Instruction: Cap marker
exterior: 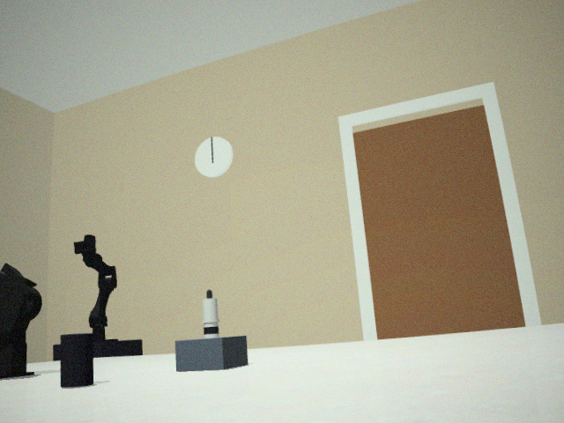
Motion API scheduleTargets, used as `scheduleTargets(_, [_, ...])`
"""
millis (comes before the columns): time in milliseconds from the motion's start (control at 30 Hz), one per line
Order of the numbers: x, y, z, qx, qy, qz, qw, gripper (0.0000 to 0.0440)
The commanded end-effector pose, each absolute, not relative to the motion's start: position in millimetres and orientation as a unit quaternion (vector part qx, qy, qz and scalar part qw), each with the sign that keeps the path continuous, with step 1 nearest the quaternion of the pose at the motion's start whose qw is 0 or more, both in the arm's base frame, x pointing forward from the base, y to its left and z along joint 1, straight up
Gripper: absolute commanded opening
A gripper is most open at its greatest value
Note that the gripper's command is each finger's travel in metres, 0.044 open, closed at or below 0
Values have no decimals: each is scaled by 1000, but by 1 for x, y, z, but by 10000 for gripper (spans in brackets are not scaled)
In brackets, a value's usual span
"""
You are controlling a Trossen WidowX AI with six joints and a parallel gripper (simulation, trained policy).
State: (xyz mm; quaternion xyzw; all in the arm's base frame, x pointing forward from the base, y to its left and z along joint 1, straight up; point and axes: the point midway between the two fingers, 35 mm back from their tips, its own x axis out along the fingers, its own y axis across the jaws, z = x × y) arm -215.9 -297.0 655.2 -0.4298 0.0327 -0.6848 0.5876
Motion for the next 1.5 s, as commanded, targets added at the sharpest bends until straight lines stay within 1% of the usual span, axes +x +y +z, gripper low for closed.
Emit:
scheduleTargets(0, [-210, -293, 661, -449, 27, -678, 582, 278])
scheduleTargets(733, [-161, -263, 688, -589, 19, -610, 530, 292])
scheduleTargets(1467, [-103, -224, 699, -712, 7, -525, 467, 297])
